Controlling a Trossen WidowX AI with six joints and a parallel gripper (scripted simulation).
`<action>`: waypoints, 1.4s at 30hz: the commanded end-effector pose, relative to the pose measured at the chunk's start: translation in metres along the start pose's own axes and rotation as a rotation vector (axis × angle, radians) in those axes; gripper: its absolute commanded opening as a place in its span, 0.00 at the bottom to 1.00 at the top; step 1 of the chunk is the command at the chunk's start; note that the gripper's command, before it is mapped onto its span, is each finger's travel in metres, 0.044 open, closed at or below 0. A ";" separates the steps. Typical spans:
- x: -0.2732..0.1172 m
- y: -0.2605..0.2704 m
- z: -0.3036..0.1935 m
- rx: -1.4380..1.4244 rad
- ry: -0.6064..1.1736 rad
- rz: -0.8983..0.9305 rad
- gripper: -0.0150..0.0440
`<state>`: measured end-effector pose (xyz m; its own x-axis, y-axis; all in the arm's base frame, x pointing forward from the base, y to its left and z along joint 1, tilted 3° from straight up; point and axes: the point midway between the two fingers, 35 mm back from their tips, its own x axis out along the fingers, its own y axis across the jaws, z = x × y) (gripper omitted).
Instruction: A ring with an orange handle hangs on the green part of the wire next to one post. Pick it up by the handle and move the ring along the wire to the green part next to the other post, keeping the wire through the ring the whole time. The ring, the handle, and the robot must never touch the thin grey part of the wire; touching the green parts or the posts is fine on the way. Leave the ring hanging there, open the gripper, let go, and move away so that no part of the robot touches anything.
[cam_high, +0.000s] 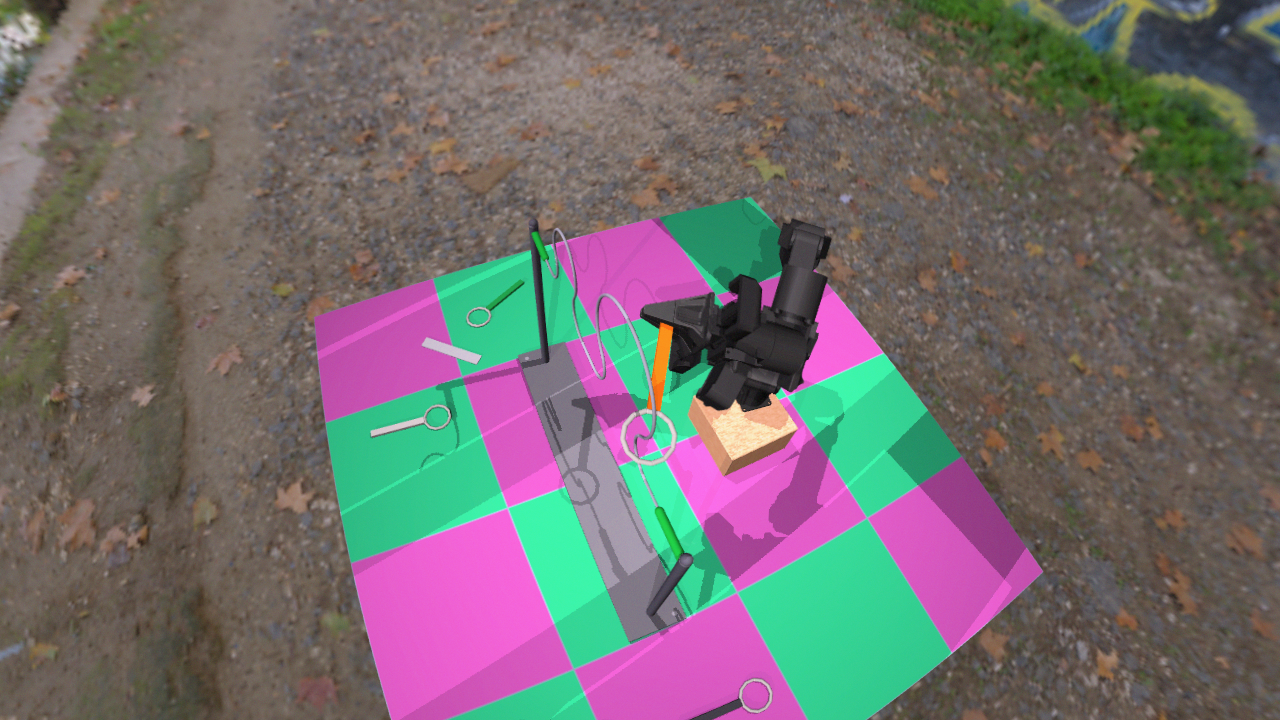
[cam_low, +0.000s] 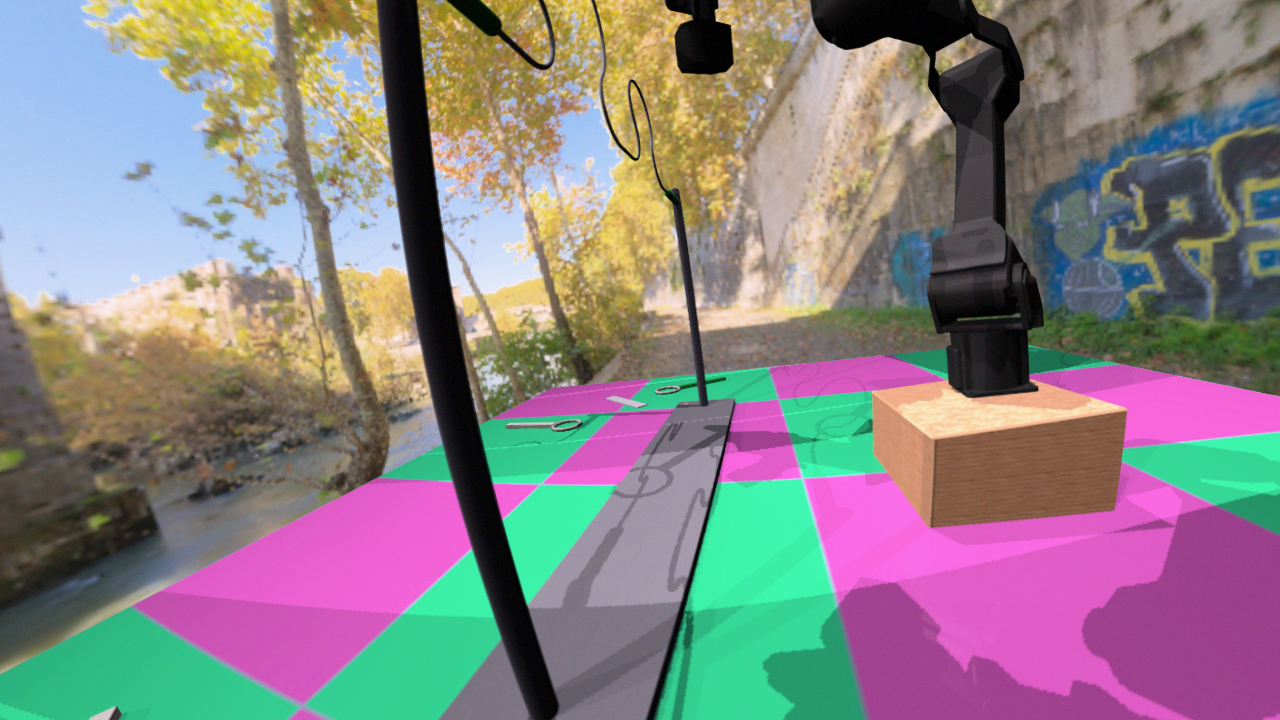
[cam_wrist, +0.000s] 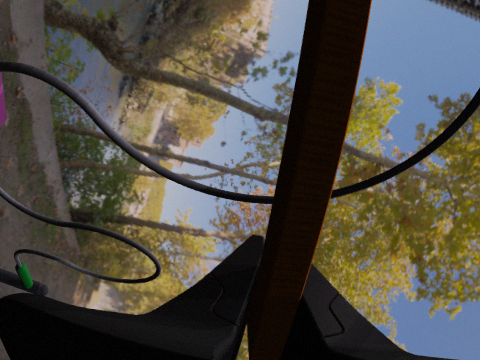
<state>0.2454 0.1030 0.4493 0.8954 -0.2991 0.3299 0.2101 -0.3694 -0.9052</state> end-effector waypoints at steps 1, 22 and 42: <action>0.000 -0.001 0.000 -0.053 -0.007 -0.028 0.00; 0.000 0.001 -0.001 -0.192 -0.022 -0.105 0.00; -0.002 0.046 -0.007 -0.003 0.006 -0.001 0.00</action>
<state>0.2503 0.0854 0.4193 0.8901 -0.2857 0.3550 0.2157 -0.4221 -0.8805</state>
